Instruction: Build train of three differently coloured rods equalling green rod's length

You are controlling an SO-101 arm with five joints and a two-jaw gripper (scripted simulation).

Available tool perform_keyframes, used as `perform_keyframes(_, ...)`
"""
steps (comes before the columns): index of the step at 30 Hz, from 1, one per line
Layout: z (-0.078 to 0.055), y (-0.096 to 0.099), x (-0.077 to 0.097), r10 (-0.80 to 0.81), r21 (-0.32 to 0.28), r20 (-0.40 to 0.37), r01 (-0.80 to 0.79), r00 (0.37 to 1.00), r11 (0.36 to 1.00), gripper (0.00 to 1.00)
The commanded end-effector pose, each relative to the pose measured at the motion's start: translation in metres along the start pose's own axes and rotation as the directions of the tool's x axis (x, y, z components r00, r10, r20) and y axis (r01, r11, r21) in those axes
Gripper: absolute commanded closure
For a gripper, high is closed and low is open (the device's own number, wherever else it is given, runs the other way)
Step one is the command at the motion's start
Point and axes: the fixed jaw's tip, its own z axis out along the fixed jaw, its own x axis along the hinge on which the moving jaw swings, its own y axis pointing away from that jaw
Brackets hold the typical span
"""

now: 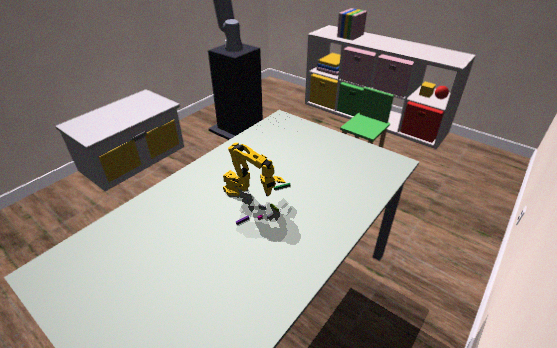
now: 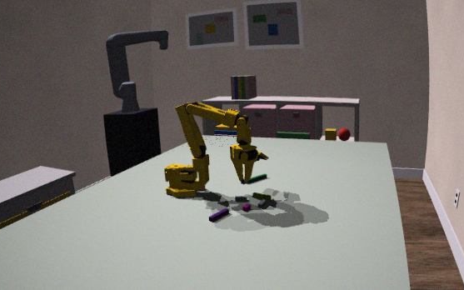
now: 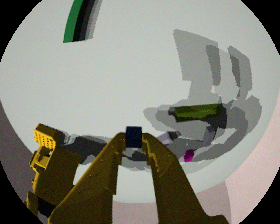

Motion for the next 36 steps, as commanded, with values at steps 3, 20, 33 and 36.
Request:
perform_keyframes(3, -0.005, -0.005, -0.004, 0.004, 0.035, 0.023, -0.004, 1.0, 0.999, 1.0)
perform_keyframes(20, -0.004, -0.005, -0.004, 0.004, 0.035, 0.023, -0.004, 1.0, 0.999, 1.0)
perform_keyframes(33, 0.007, -0.005, -0.004, 0.004, 0.035, 0.023, -0.004, 1.0, 0.999, 1.0)
perform_keyframes(36, 0.011, -0.005, -0.004, 0.004, 0.035, 0.023, -0.004, 1.0, 0.999, 1.0)
